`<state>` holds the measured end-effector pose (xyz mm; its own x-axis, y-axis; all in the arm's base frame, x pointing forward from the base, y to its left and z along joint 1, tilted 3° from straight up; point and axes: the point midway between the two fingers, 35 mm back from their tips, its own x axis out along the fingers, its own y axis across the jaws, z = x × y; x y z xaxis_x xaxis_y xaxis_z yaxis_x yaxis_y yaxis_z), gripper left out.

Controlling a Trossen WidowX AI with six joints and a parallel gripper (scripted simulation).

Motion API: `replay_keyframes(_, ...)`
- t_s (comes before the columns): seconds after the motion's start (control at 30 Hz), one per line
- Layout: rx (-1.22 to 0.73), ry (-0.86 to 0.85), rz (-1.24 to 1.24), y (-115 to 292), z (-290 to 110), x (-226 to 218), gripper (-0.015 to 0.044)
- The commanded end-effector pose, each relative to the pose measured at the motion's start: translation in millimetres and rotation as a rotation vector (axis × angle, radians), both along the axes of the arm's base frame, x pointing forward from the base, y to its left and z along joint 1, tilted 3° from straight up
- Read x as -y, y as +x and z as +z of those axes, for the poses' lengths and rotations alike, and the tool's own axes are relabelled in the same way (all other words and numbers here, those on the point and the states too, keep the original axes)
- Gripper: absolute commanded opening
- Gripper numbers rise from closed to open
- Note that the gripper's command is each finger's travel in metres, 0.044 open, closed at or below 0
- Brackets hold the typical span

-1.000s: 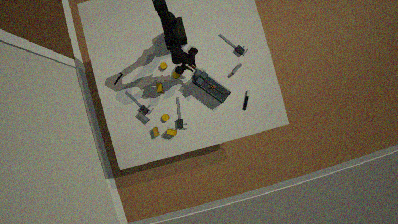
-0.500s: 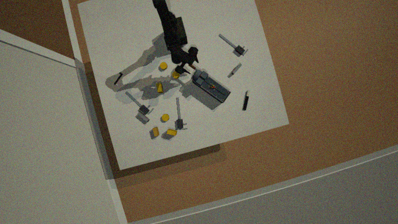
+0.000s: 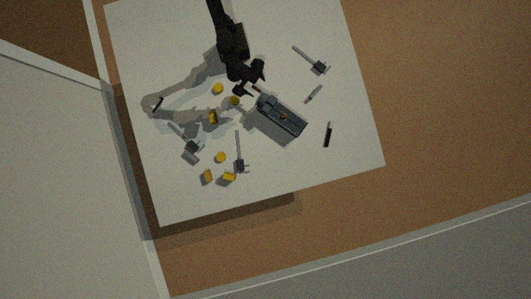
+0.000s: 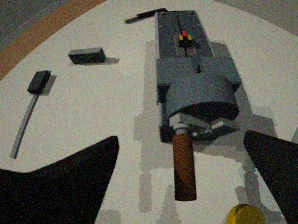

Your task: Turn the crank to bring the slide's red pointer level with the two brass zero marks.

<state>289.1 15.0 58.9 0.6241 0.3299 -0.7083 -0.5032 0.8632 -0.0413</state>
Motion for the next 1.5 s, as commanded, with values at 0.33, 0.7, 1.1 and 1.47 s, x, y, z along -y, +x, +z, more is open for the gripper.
replay_keyframes(0.33, 0.006, -0.004, 0.003, -2, 69, -3, 0.044)
replay_keyframes(0.7, 0.042, -0.195, 0.243, 27, 87, -13, 0.044)
replay_keyframes(1.1, 0.087, -0.45, 0.593, 63, 103, -22, 0.044)
replay_keyframes(1.47, 0.141, -0.609, 0.863, 91, 111, -33, 0.044)
